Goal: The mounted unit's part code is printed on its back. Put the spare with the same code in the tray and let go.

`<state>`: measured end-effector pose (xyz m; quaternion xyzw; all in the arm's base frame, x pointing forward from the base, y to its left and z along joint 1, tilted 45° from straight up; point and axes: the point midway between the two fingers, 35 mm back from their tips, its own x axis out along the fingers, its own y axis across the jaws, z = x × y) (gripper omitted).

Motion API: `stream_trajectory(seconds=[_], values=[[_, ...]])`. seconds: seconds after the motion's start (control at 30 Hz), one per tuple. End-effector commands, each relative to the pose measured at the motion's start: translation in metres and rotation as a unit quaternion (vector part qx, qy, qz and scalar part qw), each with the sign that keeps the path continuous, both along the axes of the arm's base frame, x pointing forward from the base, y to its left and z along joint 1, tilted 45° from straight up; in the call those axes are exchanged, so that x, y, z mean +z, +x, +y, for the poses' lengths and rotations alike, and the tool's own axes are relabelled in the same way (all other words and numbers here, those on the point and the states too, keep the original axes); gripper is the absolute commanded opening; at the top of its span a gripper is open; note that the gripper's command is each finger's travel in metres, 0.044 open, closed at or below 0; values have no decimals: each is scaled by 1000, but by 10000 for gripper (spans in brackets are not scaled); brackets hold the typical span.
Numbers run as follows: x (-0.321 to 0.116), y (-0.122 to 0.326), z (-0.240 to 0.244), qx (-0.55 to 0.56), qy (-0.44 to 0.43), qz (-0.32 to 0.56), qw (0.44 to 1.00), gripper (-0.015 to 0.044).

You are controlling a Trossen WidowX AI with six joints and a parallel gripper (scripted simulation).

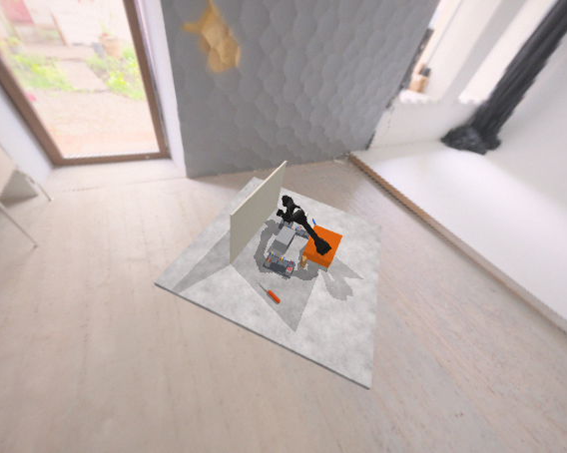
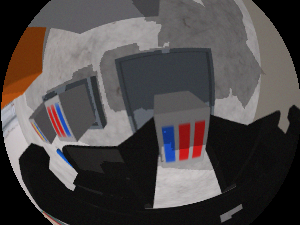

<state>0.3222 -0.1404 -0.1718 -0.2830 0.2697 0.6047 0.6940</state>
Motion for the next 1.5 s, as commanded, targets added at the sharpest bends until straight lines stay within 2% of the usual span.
stream_trajectory(seconds=[0.0,0.4,0.63,1.47], values=[[0,0,0,0,0,0,1000,131],[2,0,-3,0,0,0,1000,440],[75,-14,-73,-2,0,3,1000,440],[80,-13,-78,-7,-3,-1,1000,440]])
